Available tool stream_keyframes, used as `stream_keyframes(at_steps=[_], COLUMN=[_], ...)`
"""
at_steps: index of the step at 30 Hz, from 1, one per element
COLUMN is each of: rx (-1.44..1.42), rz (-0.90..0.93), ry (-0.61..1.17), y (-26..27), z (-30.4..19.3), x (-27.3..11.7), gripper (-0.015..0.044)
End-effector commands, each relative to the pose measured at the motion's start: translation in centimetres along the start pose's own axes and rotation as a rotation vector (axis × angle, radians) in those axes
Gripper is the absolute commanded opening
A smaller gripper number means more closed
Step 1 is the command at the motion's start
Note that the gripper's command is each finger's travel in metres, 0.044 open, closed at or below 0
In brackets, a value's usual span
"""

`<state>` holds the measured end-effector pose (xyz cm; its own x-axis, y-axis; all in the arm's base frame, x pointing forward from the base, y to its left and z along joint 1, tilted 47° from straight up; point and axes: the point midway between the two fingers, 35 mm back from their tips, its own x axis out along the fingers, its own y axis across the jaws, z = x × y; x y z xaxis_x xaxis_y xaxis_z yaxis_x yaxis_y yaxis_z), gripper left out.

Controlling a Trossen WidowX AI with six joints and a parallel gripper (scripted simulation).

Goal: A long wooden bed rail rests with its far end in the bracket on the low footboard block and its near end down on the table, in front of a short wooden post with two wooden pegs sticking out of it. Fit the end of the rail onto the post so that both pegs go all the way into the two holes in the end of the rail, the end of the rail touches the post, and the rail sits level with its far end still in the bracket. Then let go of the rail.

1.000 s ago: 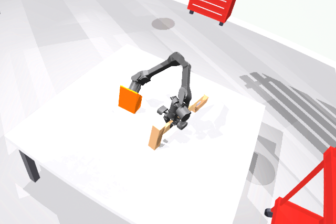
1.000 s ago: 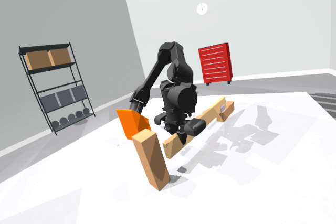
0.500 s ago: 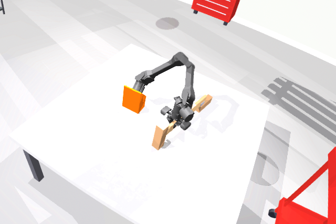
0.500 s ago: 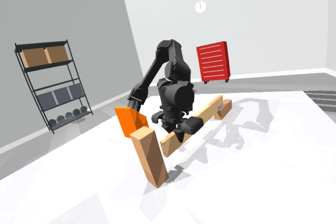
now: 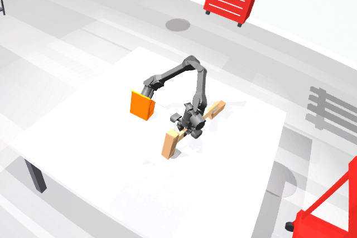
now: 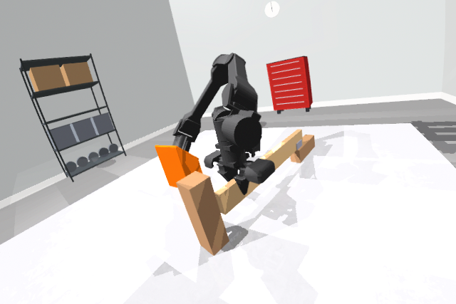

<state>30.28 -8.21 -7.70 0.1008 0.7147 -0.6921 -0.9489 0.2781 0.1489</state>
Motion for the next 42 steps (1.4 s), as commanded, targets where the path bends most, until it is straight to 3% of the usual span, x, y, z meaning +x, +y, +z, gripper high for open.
stream_keyframes(at_steps=[1, 42], rx=[-0.002, -0.002], rz=[-0.007, -0.008], ry=[0.002, 0.003], y=[-0.2, -0.2], z=[-0.2, -1.4], x=[-0.2, -0.2], gripper=[0.0000, 0.0000])
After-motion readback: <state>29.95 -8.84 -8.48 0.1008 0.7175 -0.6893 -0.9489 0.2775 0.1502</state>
